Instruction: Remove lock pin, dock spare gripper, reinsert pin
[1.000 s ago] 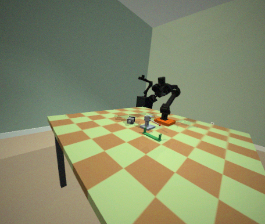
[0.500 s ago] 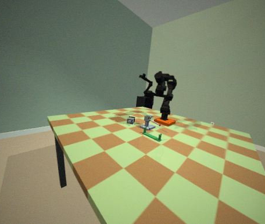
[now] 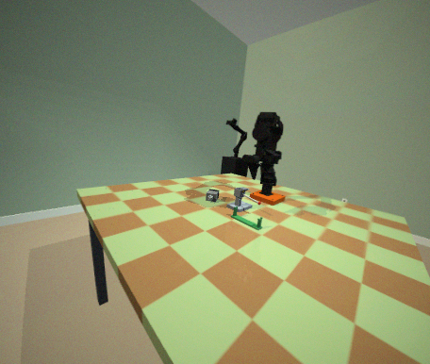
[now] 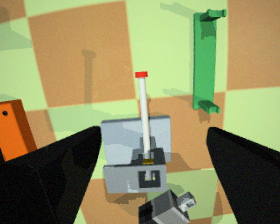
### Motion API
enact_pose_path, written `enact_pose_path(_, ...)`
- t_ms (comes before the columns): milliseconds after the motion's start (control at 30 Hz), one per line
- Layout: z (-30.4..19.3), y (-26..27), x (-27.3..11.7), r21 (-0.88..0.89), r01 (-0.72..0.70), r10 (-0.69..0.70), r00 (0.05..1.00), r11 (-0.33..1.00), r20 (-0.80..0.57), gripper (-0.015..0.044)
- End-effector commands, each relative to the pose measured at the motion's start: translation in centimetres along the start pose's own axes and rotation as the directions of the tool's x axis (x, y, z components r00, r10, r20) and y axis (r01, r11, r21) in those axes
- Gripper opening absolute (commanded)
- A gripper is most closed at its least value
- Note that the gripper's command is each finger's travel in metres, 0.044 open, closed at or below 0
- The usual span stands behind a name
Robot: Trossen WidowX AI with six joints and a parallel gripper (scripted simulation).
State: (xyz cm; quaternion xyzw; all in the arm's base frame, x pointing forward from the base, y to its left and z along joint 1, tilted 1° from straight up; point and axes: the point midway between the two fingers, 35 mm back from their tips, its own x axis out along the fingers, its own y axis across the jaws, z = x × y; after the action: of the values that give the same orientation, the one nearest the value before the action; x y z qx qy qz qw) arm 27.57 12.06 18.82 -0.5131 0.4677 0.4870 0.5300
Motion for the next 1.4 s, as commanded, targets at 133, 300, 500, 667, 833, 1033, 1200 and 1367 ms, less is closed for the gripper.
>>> enact_pose_path(133, 0.0, 0.0, -0.1, -0.088, -0.033, 0.030, 0.999, 0.996, -0.035, 0.0300)
enact_pose_path(300, -0.1, 0.0, 2.3, -0.084, -0.035, 0.033, 0.999, 0.996, -0.032, 0.0300)
enact_pose_path(500, -0.3, 0.5, 6.9, -0.077, -0.041, 0.039, 0.999, 0.996, -0.027, 0.0300)
enact_pose_path(667, -0.3, 0.5, 7.3, -0.077, -0.041, 0.039, 0.999, 0.996, -0.027, 0.0300)
enact_pose_path(833, -0.3, 0.5, 8.1, -0.077, -0.041, 0.039, 0.999, 0.996, -0.027, 0.0300)
enact_pose_path(1033, -0.3, 0.5, 9.1, -0.077, -0.041, 0.039, 0.999, 0.996, -0.027, 0.0300)
enact_pose_path(1200, -0.2, 0.5, 10.0, -0.077, -0.041, 0.039, 0.999, 0.996, -0.027, 0.0300)
enact_pose_path(1367, -0.2, 0.6, 10.8, -0.077, -0.041, 0.039, 0.999, 0.996, -0.027, 0.0300)
